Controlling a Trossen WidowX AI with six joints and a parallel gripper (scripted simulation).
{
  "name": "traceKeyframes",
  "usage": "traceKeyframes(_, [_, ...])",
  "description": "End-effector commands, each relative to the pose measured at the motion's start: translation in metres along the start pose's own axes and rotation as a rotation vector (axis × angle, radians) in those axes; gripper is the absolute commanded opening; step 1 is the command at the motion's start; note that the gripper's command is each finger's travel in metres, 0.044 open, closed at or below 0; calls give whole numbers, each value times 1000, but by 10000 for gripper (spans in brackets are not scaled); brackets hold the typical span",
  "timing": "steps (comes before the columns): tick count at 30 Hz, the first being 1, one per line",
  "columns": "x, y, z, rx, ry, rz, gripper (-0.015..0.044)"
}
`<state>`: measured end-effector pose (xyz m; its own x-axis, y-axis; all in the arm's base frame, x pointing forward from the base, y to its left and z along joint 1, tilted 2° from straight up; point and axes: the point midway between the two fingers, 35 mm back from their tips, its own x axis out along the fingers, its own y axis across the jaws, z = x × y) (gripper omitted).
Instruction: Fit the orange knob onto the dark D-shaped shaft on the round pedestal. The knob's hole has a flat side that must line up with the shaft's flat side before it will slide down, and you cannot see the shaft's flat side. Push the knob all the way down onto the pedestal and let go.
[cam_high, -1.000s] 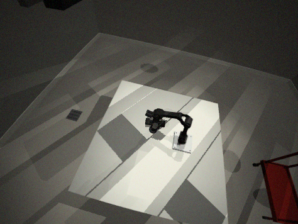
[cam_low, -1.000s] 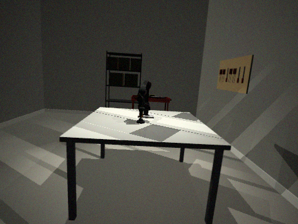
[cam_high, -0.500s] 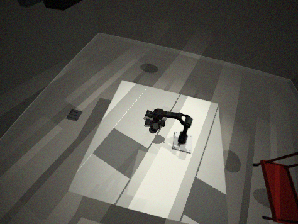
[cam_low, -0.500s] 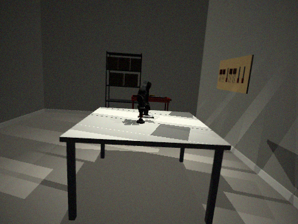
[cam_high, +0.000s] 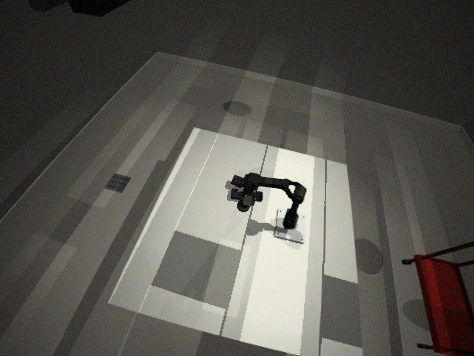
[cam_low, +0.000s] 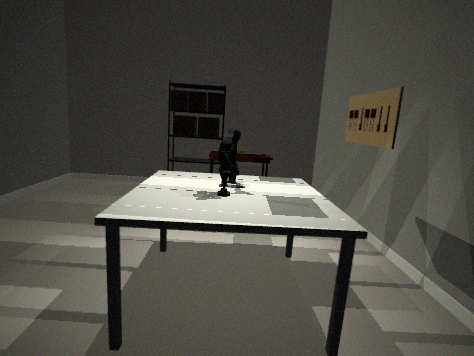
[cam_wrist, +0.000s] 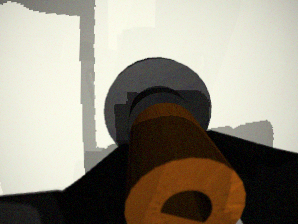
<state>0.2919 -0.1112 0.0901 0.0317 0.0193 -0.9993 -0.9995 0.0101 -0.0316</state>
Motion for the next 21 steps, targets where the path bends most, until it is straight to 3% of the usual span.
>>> traceKeyframes(1, [1,0,0,-3,1,-1,0])
traceKeyframes(14, [-4,0,0,-3,1,-1,0])
traceKeyframes(21, [-3,0,0,-202,1,-1,0])
